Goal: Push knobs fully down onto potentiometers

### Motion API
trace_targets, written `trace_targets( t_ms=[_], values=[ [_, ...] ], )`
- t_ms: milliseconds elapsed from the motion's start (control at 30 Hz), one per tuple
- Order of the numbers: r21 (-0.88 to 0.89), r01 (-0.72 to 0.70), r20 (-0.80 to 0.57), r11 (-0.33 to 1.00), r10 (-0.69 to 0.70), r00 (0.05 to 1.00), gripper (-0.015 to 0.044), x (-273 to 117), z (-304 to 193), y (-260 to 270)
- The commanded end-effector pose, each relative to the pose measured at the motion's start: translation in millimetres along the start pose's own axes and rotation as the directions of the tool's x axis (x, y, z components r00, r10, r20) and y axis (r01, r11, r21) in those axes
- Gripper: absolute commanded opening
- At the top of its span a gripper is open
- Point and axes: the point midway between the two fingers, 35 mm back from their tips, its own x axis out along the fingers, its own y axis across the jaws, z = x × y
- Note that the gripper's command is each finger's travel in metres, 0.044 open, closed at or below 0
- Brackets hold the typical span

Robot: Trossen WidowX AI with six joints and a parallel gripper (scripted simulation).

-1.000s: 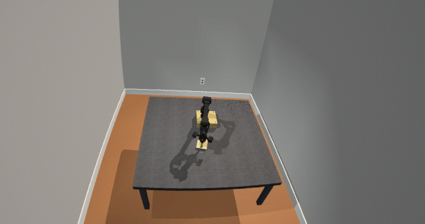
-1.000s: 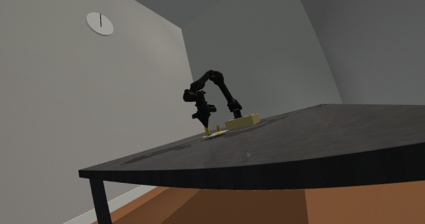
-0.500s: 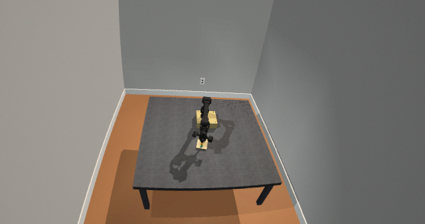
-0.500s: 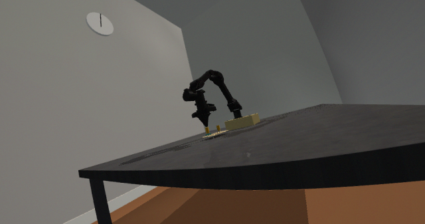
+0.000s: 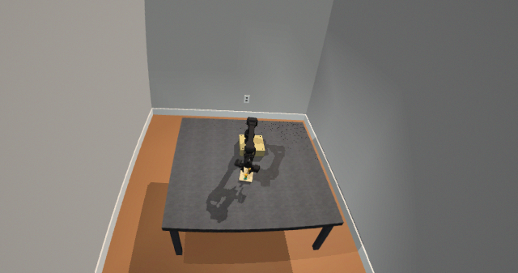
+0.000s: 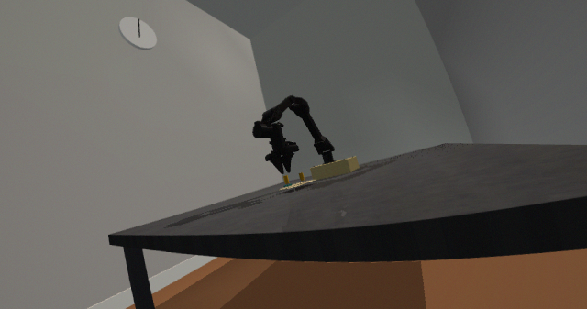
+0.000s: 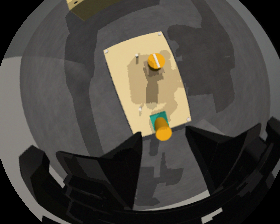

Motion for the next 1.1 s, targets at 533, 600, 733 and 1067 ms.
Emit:
trace_targets(
  t_ms=[533, 600, 733, 1067],
  values=[
    [-0.002, -0.006, 0.005, 1.000, 0.006, 1.000, 0.0440, -21.2, 186.4, 52.0],
    [-0.002, -0.006, 0.005, 1.000, 0.006, 1.000, 0.0440, -21.2, 186.4, 52.0],
    [-0.002, -0.006, 0.005, 1.000, 0.006, 1.000, 0.0440, -21.2, 186.4, 52.0],
    [-0.002, -0.006, 0.005, 1.000, 0.006, 1.000, 0.0440, -21.2, 186.4, 52.0]
  ],
)
